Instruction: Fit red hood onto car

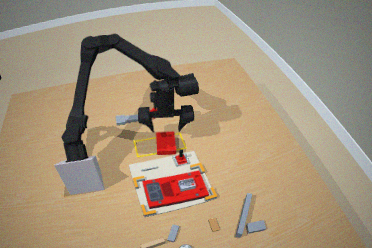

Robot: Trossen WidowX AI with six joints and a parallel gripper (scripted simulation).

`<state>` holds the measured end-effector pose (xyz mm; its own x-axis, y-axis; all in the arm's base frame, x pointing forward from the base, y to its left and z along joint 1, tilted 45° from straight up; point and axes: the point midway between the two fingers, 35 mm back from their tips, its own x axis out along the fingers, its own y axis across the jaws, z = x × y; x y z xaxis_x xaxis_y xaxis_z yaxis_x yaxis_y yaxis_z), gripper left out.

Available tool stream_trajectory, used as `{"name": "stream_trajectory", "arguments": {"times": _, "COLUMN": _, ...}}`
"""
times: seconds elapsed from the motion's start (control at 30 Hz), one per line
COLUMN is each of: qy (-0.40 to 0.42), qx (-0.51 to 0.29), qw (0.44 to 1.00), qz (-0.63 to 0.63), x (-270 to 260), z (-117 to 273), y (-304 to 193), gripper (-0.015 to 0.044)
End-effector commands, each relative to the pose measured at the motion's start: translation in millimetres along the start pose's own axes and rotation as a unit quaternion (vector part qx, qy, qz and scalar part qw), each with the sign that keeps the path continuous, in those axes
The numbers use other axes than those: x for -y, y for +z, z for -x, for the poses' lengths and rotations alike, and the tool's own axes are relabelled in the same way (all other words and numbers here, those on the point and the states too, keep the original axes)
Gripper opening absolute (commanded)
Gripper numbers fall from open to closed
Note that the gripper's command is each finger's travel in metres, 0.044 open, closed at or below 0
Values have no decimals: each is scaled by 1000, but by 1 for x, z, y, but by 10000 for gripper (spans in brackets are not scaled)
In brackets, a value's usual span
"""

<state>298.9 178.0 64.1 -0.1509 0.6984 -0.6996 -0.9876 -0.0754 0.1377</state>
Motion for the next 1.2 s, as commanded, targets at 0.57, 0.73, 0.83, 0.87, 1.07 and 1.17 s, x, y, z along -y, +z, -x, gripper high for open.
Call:
{"name": "stream_trajectory", "arguments": {"times": 0.57, "qy": 1, "qx": -2, "qw": 1000, "qz": -1, "x": 0, "z": -16, "y": -1, "gripper": 440}}
{"name": "stream_trajectory", "arguments": {"times": 0.73, "qy": 1, "qx": -2, "qw": 1000, "qz": -1, "x": 0, "z": -19, "y": -1, "gripper": 440}}
{"name": "stream_trajectory", "arguments": {"times": 0.83, "qy": 1, "qx": -2, "qw": 1000, "qz": -1, "x": 0, "z": -21, "y": -1, "gripper": 440}}
{"name": "stream_trajectory", "arguments": {"times": 0.87, "qy": 1, "qx": -2, "qw": 1000, "qz": -1, "x": 0, "z": -22, "y": -1, "gripper": 440}}
{"name": "stream_trajectory", "arguments": {"times": 1.07, "qy": 1, "qx": -2, "qw": 1000, "qz": -1, "x": -1, "z": -26, "y": -1, "gripper": 440}}
{"name": "stream_trajectory", "arguments": {"times": 1.17, "qy": 1, "qx": -2, "qw": 1000, "qz": -1, "x": -1, "z": -28, "y": -1, "gripper": 440}}
